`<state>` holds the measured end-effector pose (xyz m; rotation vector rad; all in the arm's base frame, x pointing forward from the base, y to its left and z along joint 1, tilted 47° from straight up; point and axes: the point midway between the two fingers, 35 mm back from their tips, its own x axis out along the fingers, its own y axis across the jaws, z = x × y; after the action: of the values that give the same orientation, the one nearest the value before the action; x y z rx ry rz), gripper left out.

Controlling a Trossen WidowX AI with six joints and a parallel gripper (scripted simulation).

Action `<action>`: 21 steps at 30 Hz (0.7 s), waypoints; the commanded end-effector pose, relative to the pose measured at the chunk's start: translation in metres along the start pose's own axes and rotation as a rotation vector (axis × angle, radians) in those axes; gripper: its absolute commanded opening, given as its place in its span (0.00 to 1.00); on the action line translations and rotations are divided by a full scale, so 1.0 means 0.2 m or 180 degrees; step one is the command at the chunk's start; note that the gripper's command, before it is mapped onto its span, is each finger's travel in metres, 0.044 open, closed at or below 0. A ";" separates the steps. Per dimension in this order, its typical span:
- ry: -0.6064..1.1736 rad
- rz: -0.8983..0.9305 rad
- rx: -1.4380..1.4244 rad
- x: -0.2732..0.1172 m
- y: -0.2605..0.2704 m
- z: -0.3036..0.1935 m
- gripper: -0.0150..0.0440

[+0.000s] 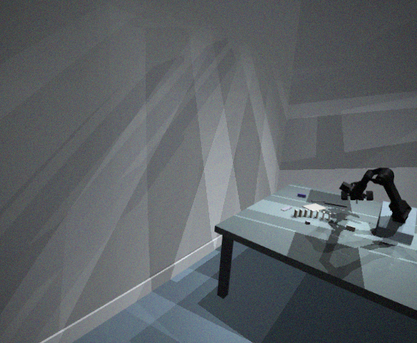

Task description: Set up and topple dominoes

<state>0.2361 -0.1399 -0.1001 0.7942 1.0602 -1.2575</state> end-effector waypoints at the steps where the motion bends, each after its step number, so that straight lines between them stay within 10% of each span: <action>1: -0.0249 0.0088 0.0115 -0.04 0.00 0.01 0.29; 21: -0.1065 0.0539 0.0581 -0.18 -0.03 0.01 0.29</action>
<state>0.2320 -0.1296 -0.0684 0.7574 0.6228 -1.2968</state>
